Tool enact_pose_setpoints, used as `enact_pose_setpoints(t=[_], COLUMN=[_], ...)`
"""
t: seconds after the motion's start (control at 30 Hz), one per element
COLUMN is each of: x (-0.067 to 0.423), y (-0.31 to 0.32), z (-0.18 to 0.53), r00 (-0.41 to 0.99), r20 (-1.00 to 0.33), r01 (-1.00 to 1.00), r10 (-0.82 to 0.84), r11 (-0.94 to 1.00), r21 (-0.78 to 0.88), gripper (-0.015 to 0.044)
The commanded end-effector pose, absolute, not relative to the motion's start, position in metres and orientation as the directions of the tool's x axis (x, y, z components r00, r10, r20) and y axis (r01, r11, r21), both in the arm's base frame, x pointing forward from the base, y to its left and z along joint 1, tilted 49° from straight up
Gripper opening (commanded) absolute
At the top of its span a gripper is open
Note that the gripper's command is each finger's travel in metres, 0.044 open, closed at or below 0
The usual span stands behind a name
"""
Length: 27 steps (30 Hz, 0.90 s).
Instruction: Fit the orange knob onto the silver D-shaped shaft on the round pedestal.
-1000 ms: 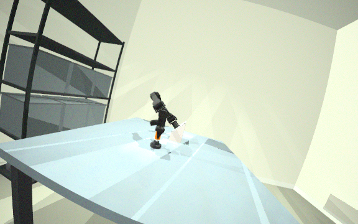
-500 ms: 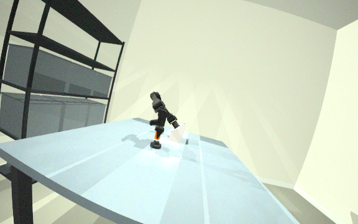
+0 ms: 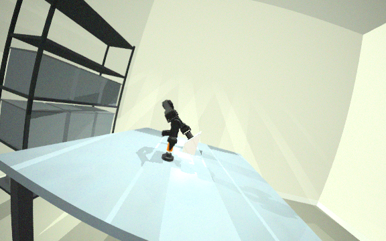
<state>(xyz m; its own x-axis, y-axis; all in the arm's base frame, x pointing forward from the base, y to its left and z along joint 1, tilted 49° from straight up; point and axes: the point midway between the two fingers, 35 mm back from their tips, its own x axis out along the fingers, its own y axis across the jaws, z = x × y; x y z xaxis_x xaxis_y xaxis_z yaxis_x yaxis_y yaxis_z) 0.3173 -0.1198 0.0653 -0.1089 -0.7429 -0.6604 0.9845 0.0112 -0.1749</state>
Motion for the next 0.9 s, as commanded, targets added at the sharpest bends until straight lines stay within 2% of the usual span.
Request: enact_pose_setpoints(t=[0.0, 0.87], x=[0.3167, 0.3229], y=[-0.1170, -0.1193], z=[0.0652, 0.0686], r00=[-0.106, -0.105], r20=[-0.658, -0.658], r01=[0.985, 0.985], r10=[-0.745, -0.745], r11=[0.014, 0.014], r21=[-0.174, -0.173], gripper=[0.0000, 0.0000])
